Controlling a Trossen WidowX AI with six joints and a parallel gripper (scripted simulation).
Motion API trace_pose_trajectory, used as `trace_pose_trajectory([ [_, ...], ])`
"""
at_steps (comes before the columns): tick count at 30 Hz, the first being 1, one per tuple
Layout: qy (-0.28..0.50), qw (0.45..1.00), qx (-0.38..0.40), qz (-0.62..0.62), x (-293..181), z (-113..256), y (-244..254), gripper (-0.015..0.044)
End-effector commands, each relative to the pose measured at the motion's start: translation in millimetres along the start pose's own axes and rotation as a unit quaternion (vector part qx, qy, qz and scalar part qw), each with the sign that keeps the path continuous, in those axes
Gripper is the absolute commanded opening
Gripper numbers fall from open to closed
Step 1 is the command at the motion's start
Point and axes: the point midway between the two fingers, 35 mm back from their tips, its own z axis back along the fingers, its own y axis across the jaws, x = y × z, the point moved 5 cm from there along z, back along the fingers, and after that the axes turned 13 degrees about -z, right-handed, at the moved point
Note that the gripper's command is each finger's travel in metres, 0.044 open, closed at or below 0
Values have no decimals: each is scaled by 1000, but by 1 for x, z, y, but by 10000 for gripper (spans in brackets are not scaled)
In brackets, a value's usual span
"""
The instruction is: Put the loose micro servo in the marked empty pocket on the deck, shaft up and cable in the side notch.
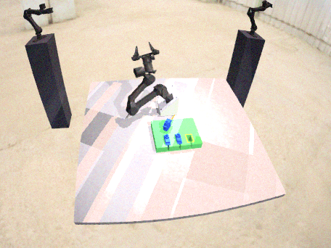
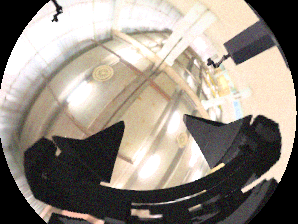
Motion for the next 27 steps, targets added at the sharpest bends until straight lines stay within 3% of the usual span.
trace_pose_trajectory([
  [1,12,998,60,-5,-6,-6,20,440],
  [14,63,961,270,-16,-29,-3,93,440],
  [27,136,878,458,-26,-60,29,154,440],
])
